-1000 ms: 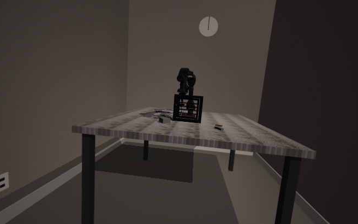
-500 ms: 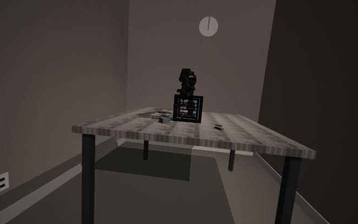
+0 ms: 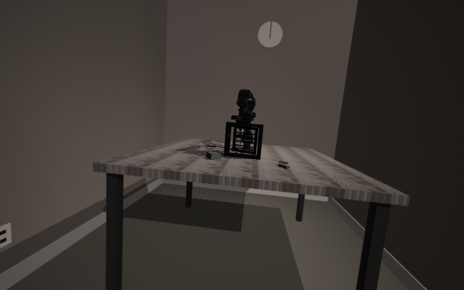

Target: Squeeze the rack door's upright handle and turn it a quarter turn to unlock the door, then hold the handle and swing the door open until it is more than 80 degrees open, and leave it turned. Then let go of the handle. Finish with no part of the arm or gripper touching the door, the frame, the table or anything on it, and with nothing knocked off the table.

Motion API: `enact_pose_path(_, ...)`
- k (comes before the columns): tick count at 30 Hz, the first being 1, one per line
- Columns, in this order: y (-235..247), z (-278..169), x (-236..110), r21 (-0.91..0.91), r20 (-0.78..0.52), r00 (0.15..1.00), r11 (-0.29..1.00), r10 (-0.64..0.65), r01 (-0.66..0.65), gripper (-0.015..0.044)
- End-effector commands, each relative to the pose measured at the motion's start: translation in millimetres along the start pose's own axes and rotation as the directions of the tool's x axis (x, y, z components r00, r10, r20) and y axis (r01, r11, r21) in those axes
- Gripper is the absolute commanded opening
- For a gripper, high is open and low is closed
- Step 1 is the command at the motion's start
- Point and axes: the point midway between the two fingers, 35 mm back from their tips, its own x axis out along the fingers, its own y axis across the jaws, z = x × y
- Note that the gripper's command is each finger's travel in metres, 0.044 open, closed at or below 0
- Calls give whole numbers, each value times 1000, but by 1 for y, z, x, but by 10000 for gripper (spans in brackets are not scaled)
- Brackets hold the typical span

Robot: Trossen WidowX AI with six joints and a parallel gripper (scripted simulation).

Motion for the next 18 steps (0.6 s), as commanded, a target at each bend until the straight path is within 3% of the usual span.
enact_pose_path(1,9,2,1,84,5,1000,996,-3,3,15)
enact_pose_path(18,44,16,1,313,6,1000,950,0,-2,15)
